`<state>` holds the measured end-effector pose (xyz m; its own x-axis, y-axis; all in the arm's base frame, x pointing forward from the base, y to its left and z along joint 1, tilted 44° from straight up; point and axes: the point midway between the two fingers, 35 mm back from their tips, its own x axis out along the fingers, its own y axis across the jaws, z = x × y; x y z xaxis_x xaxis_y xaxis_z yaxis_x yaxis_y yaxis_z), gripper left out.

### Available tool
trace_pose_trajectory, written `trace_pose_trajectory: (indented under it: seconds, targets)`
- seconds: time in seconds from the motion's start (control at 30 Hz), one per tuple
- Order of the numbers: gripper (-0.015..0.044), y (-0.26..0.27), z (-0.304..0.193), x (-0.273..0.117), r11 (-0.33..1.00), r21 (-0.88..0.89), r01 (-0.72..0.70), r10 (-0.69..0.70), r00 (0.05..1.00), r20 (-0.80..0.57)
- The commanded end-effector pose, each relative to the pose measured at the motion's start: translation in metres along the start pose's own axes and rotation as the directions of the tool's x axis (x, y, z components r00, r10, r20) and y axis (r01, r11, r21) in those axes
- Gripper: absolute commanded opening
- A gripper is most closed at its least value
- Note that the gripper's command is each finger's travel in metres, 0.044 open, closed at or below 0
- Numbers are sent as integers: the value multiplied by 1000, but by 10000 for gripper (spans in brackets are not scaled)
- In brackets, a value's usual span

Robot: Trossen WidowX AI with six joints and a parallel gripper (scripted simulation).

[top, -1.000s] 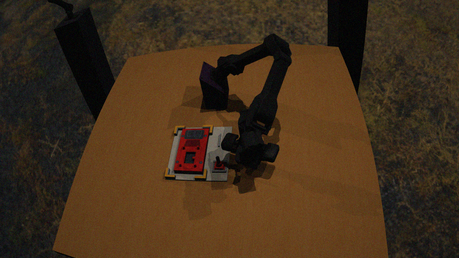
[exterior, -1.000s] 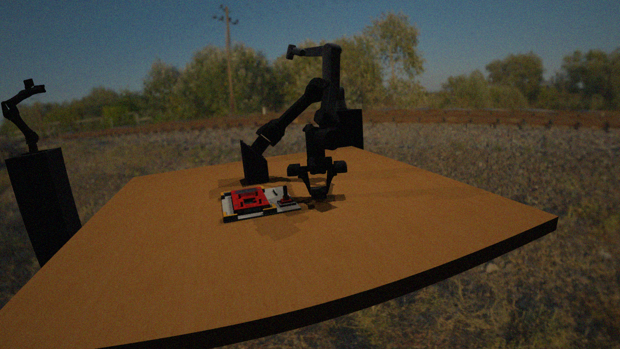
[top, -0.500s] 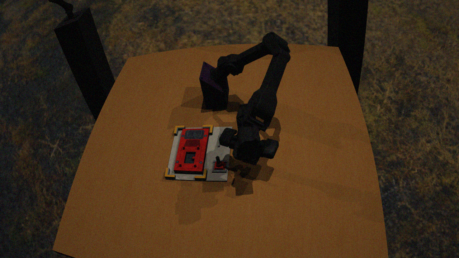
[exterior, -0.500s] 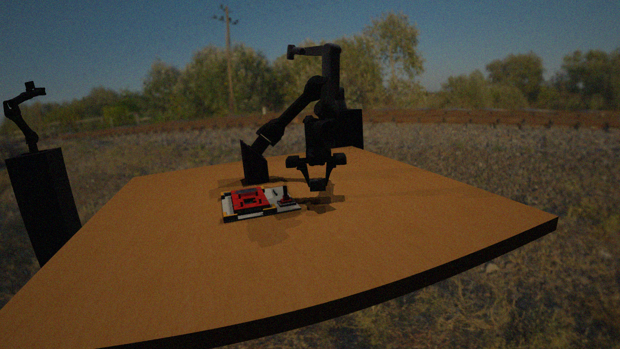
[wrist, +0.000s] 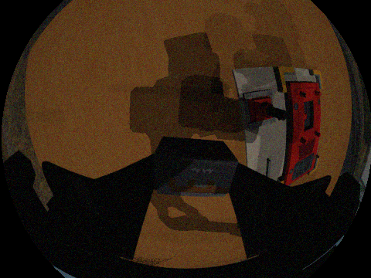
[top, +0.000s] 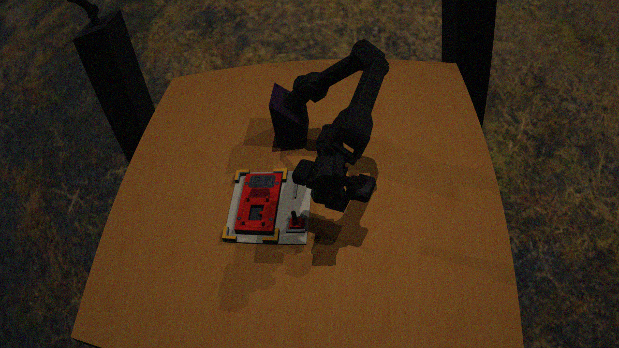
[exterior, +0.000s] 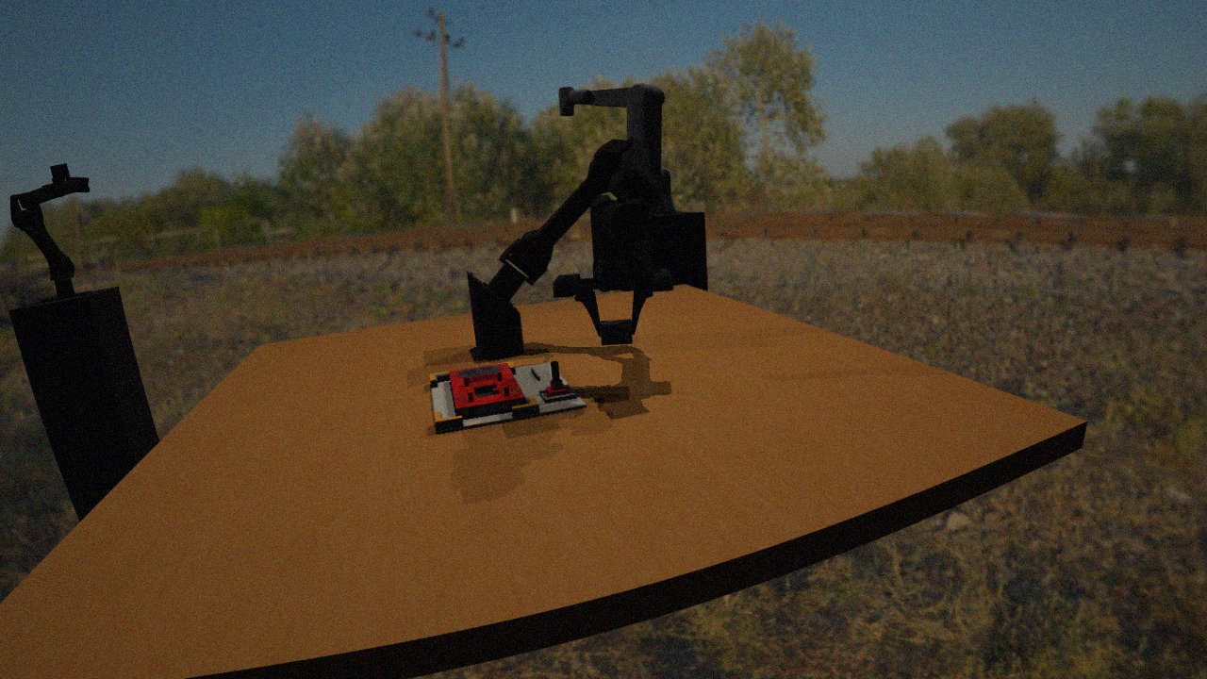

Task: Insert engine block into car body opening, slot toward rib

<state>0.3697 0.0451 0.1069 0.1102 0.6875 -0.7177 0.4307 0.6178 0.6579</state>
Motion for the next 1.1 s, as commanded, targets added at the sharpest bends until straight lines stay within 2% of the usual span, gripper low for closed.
trace_pose_trajectory:
  seconds: [0.0, 0.4, 0.73, 0.93, 1.07]
  targets:
    - [0, 1, 0, -14, 1000, -8, 0, 0, 1000, 4]
    - [0, 0, -6, -51, 1000, -7, -4, 4, 1000, 2]
    - [0, 0, -5, -33, 1000, -8, -5, 5, 1000, 7]
    - [0, 0, -6, -36, 1000, -8, -4, 4, 998, 56]
    - [0, -1, -9, -35, 1000, -8, 4, -3, 990, 142]
